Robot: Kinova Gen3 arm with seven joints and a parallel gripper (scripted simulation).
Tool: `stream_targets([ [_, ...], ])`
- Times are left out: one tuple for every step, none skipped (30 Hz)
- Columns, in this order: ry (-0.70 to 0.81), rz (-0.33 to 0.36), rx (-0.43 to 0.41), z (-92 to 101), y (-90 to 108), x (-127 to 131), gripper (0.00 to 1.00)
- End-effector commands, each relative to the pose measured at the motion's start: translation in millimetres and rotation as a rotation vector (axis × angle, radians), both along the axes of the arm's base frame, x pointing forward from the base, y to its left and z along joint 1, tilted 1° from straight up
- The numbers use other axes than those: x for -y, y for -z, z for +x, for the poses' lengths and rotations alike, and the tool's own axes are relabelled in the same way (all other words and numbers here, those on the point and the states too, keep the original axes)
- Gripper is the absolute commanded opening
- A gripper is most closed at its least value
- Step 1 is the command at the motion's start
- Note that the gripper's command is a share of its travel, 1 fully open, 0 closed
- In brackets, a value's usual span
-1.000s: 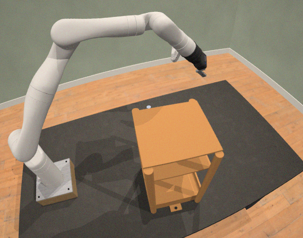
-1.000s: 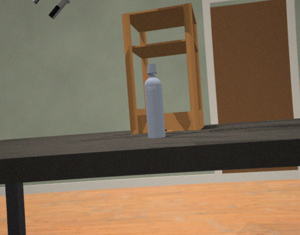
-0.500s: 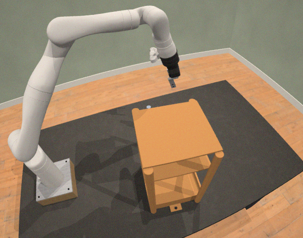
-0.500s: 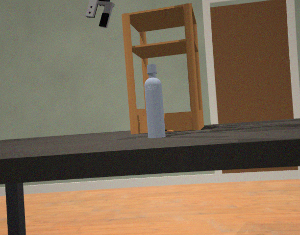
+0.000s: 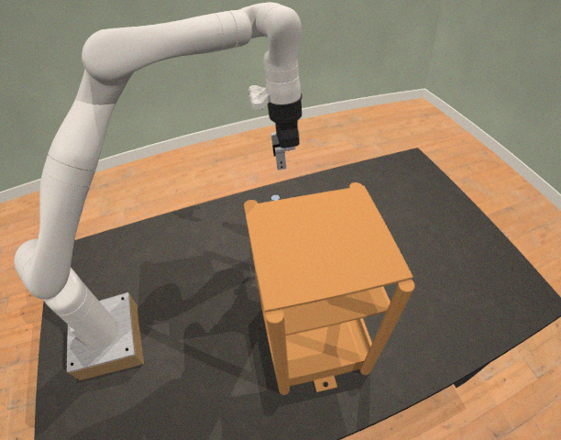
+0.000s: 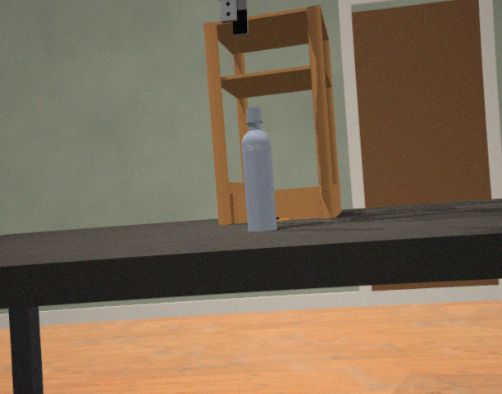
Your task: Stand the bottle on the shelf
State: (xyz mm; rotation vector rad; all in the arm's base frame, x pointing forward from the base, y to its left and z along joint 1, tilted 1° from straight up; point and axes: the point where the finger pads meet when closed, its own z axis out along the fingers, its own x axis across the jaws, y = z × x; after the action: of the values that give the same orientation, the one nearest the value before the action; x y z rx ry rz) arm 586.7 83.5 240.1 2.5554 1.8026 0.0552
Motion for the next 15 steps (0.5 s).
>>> stream_targets([
  [-0.032,-0.003,-0.03,-12.3,-5.9,-2.8,1.0],
  [-0.035,-0.004,-0.036,-14.6,-6.3,-2.8,1.0],
  [-0.035,-0.004,-0.042,-16.5,-6.5,-2.8,1.0],
  [-0.033,-0.004,-0.046,-17.8,-6.7,-2.8,1.0],
  [-0.033,-0.004,-0.048,-18.8,-6.8,-2.7,1.0],
  [-0.035,-0.005,-0.05,-19.3,-6.9,-2.5,1.0],
  [-0.035,-0.005,-0.051,-19.6,-7.0,-2.4,1.0],
  [-0.033,-0.005,-0.051,-19.8,-7.0,-2.3,1.0],
  [-0.033,-0.005,-0.051,-19.8,-7.0,-2.3,1.0],
  [-0.033,-0.005,-0.051,-19.8,-7.0,-2.3,1.0],
  [-0.032,-0.005,-0.044,-17.2,-6.7,-2.1,1.0],
  [-0.032,-0.005,-0.044,-17.1,-6.7,-2.1,1.0],
  [-0.032,-0.005,-0.044,-17.1,-6.7,-2.0,1.0],
  [-0.032,-0.005,-0.044,-17.1,-6.7,-2.0,1.0],
  [-0.032,-0.005,-0.044,-17.1,-6.7,-2.0,1.0],
])
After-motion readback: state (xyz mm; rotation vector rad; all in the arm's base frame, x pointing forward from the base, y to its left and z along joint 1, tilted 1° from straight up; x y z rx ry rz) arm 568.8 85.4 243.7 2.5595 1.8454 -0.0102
